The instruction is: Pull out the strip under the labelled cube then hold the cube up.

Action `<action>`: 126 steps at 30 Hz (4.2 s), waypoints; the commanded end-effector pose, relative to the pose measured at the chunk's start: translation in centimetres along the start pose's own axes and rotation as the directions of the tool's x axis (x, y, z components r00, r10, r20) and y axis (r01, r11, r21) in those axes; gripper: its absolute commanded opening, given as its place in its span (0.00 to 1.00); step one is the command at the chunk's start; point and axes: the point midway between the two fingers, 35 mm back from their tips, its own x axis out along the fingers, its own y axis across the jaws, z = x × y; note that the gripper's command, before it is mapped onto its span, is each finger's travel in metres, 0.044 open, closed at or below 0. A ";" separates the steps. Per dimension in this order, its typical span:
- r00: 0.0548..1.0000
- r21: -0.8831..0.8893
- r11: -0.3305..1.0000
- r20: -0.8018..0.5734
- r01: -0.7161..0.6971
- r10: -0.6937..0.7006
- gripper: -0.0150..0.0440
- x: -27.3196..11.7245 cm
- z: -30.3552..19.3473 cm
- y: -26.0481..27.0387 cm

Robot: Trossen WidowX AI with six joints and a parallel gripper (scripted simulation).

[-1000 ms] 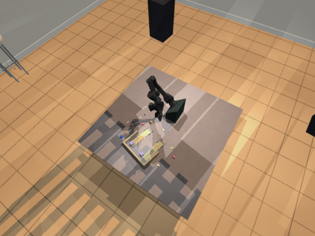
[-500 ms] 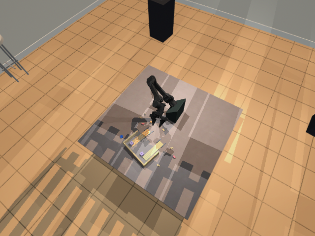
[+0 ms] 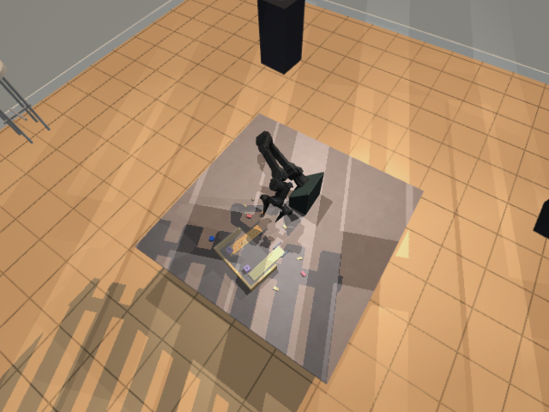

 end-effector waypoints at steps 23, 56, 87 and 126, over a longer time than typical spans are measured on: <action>0.745 0.090 0.986 -0.666 0.140 -0.045 0.25 10.3 -3.5 -6.3; 0.608 0.100 0.974 -0.793 0.203 -0.045 0.25 12.9 -7.1 -9.1; 0.608 0.097 0.974 -0.792 0.205 -0.049 0.25 15.8 -10.8 -9.2; 0.608 0.097 0.974 -0.792 0.205 -0.049 0.25 15.9 -10.9 -9.2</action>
